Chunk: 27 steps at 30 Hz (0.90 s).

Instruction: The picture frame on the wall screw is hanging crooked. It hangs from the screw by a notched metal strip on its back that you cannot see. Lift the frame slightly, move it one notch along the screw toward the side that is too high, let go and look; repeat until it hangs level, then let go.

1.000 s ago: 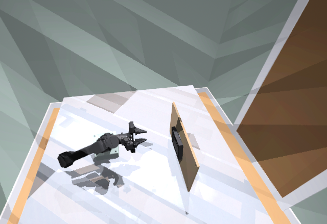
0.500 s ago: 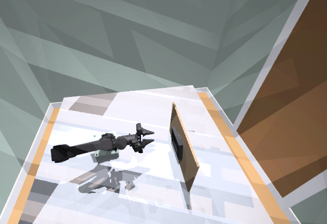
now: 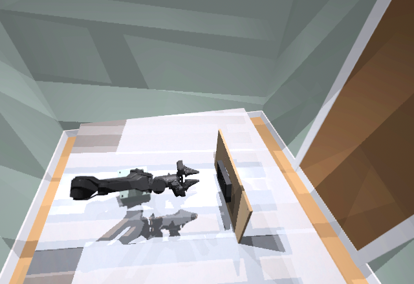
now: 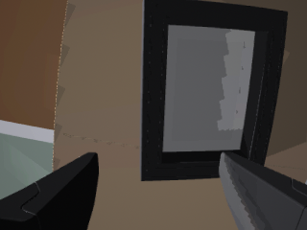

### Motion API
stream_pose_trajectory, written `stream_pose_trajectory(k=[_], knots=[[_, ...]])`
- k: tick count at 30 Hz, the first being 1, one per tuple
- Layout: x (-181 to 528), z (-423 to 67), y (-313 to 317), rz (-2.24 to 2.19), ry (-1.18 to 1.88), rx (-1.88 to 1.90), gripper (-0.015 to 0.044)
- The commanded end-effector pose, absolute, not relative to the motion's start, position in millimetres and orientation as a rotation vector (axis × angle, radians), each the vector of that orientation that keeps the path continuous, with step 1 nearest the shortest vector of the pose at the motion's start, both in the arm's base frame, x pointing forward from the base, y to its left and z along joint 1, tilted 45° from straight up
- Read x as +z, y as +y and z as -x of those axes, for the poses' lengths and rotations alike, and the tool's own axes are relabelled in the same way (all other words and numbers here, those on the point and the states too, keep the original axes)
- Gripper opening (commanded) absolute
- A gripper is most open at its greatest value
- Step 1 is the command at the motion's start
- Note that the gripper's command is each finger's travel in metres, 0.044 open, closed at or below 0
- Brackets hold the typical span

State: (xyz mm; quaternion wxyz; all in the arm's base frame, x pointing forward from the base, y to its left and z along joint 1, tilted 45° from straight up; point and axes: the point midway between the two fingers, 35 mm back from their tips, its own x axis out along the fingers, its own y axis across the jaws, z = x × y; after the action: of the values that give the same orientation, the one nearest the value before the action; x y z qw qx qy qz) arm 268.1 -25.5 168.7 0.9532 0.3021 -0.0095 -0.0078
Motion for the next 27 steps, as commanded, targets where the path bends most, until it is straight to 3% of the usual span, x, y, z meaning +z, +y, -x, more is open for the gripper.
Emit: stream_pose_trajectory(k=[1,14,27], knots=[[167.9,-272.7,-26.2,-0.623,-0.016,-0.01,0.026],[167.2,-346.4,-26.9,-0.623,-0.018,-0.009,0.026],[166.8,-347.5,-26.9,-0.623,-0.018,-0.009,0.026]])
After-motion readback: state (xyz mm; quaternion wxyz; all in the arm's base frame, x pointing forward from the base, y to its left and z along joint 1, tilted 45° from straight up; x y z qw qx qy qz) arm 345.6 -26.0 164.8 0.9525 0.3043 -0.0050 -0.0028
